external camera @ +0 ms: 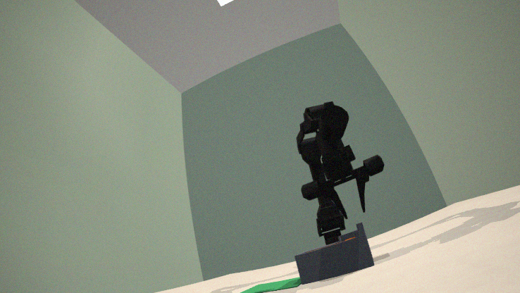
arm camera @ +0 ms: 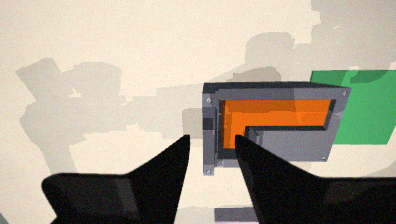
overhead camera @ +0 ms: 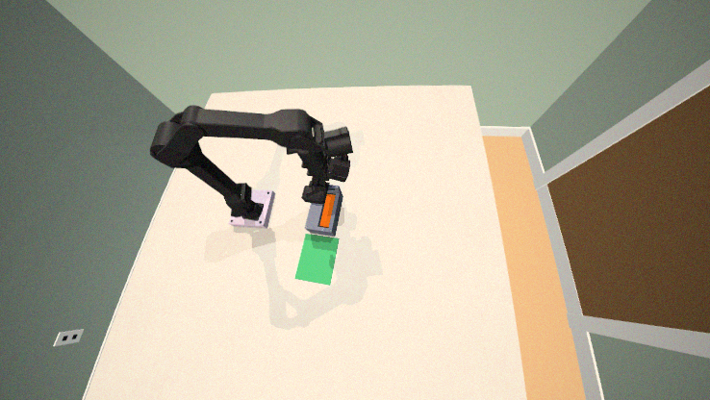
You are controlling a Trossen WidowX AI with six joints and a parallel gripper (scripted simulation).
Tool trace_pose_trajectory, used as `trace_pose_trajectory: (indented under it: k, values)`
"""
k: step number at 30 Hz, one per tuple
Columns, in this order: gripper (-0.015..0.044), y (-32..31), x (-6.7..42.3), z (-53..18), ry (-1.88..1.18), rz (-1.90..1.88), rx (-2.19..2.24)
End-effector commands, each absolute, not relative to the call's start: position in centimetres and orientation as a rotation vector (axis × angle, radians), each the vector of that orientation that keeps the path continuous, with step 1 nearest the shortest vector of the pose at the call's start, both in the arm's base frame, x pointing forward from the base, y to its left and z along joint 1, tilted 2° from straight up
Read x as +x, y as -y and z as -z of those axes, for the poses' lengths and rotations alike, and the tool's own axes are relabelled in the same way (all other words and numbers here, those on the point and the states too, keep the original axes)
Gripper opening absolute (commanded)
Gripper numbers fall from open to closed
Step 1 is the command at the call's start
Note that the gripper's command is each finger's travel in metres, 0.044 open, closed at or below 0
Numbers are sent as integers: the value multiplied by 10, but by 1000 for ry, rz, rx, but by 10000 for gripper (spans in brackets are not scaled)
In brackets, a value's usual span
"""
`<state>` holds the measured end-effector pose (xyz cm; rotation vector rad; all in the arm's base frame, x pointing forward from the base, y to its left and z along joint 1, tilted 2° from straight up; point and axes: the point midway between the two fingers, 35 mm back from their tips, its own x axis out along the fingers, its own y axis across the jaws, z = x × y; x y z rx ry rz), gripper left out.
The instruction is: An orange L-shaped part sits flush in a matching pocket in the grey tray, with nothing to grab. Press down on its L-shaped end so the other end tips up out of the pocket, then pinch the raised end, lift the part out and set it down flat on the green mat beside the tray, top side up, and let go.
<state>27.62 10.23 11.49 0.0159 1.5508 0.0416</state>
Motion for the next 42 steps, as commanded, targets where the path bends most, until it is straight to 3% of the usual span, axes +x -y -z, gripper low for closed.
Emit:
trace_pose_trajectory:
  k: [1, 42]
  values:
    - [180, -102, 271, -79, -1571, -36, 18]
    - [180, -103, 270, -43, -1571, -36, 18]
